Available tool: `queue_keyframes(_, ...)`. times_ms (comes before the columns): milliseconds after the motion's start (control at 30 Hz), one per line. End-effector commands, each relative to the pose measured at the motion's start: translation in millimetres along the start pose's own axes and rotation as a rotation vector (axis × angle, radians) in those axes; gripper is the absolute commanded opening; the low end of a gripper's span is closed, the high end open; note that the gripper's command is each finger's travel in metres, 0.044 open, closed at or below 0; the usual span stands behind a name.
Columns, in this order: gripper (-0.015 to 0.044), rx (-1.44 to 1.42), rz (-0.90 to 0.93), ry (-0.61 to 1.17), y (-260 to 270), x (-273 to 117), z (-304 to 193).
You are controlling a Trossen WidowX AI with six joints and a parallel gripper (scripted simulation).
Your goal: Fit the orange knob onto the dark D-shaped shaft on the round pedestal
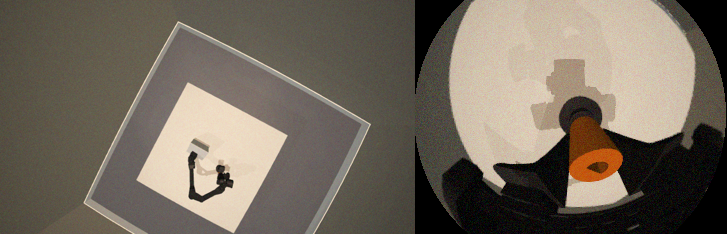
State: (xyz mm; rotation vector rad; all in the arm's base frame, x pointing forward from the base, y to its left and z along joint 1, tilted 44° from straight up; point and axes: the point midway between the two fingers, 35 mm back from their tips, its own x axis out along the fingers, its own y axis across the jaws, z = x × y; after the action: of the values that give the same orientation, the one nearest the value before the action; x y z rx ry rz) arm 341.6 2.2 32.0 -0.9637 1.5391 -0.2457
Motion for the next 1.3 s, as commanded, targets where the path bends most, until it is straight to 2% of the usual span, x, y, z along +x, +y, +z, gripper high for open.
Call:
queue_keyframes(0, 0.0, -0.01, -0.003, -0.004, -0.1, 0.3, 0.7)
queue_keyframes(367, 0.0, -0.019, -0.003, -0.004, -0.6, -4.5, 0.9)
queue_keyframes(600, 0.0, -0.219, -0.003, -0.004, -0.2, -4.7, 1.9)
queue_keyframes(1267, 0.0, -0.219, -0.004, -0.003, -0.5, 0.3, 0.7)
